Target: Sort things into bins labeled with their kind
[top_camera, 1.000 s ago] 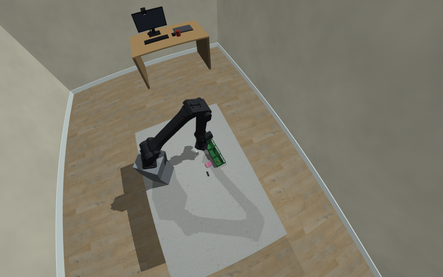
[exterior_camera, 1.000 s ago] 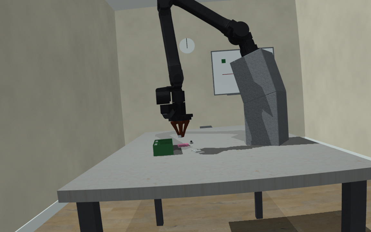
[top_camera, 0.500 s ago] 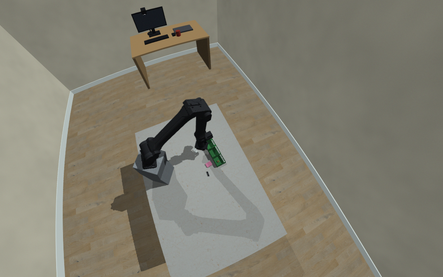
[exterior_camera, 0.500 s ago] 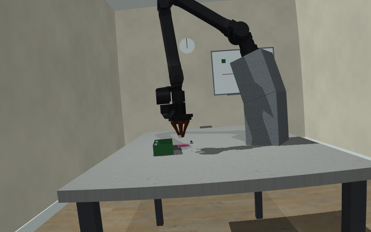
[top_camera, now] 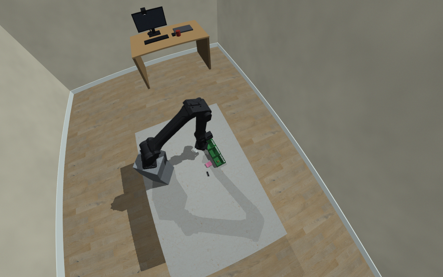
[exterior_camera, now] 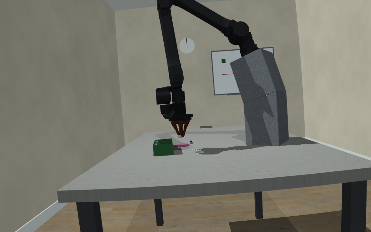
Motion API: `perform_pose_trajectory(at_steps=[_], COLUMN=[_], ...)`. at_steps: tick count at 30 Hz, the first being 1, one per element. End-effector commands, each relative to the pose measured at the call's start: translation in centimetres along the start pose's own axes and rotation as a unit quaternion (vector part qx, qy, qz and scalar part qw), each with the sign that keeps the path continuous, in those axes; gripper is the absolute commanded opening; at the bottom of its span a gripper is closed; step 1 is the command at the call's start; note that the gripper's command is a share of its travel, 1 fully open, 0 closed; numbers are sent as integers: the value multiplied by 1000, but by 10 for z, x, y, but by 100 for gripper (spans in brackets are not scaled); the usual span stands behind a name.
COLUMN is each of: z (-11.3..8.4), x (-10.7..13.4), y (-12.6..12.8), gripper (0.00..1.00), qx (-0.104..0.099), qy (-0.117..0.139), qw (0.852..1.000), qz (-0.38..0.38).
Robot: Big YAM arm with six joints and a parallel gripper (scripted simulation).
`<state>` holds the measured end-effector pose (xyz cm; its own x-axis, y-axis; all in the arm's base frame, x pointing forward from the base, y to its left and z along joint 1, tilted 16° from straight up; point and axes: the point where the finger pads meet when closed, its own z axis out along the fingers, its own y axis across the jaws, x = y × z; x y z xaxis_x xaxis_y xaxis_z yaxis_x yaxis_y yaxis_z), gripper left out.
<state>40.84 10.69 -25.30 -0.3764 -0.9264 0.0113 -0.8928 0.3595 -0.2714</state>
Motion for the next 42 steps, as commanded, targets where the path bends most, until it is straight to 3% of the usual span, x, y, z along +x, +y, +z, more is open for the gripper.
perform_pose_trajectory(at_steps=[1, 21, 22, 27, 28, 31, 35, 42], z=[3, 3, -13, -16, -14, -14, -15, -16], x=[-6, -6, -10, -9, -6, -6, -6, -6], y=[7, 8, -1, -1, -20, -26, -51, -95], gripper=[9, 9, 9, 9, 9, 9, 9, 9], qx=[-5, -5, 4, 4, 9, 8, 9, 8], qy=[3, 3, -5, -6, -7, -7, -7, 0], qw=[1000, 1000, 1000, 1000, 1000, 1000, 993, 978], qz=[-4, -4, -2, -2, 1, -24, -119, -206])
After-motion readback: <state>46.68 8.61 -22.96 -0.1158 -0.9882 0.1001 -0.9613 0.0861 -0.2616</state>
